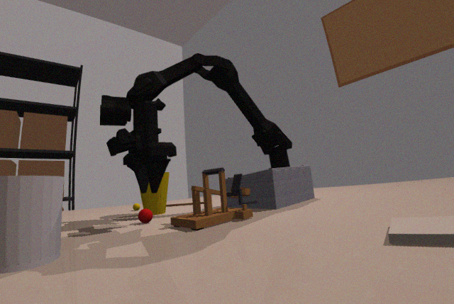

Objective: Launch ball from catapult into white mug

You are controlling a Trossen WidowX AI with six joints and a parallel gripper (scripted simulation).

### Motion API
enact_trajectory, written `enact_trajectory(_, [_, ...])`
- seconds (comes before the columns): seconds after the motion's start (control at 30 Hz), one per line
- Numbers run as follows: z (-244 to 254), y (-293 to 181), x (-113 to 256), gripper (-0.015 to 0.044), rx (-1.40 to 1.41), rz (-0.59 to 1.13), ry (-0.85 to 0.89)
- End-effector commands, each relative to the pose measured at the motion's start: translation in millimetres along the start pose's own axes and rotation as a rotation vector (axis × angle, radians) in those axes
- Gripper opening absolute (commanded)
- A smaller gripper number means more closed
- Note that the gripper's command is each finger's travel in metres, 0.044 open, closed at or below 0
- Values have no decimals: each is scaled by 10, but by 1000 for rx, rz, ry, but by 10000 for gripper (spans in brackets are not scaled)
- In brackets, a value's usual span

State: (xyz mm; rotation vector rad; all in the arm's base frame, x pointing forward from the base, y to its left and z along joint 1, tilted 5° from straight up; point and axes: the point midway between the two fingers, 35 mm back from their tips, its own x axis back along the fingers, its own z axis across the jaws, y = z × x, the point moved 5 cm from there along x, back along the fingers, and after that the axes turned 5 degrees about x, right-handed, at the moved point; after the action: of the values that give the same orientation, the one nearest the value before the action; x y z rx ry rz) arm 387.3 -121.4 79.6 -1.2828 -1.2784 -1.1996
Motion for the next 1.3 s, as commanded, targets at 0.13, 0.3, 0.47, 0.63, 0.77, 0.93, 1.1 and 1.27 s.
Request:
enact_trajectory(0.13, [-94,53,-56,300,9,-20,-4])
enact_trajectory(0.3, [-82,49,-207,300,9,-20,-4])
enact_trajectory(0.47, [-82,50,-231,300,9,-20,-4])
enact_trajectory(0.63, [-82,53,-313,300,9,-20,-4])
enact_trajectory(0.77, [-81,54,-378,300,9,-20,-4])
enact_trajectory(0.93, [-80,53,-460,300,10,-20,-4])
enact_trajectory(1.1, [-79,51,-541,300,10,-20,-4])
enact_trajectory(1.27, [-78,48,-597,300,10,-20,-4])
